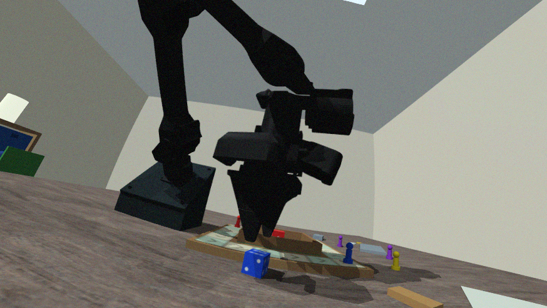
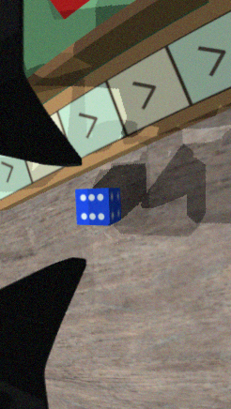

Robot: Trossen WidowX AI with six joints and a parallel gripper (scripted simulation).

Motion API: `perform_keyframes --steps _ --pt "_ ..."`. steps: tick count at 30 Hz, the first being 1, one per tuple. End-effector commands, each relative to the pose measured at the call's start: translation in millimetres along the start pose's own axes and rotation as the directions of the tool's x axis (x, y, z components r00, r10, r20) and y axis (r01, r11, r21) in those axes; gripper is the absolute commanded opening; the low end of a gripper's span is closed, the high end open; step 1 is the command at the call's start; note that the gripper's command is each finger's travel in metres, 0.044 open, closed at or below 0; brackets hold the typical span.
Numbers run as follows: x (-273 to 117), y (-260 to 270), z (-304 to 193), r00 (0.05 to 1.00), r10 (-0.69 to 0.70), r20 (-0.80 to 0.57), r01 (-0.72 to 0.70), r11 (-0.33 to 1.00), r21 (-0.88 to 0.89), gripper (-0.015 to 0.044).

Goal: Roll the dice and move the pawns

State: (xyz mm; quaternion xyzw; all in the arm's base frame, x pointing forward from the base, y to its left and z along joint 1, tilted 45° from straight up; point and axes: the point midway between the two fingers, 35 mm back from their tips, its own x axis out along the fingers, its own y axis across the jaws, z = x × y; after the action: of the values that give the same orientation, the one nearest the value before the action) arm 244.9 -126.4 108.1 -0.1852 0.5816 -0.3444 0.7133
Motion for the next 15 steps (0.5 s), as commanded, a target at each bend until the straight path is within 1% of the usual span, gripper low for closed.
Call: perform_keyframes --steps 1,15 --pt "6 2 0 1.000 0.003 0.000 -0.003 1.000 -0.007 0.0275" --pt "28 2 1 1.000 0.002 0.000 -0.002 1.000 -0.007 0.0275"
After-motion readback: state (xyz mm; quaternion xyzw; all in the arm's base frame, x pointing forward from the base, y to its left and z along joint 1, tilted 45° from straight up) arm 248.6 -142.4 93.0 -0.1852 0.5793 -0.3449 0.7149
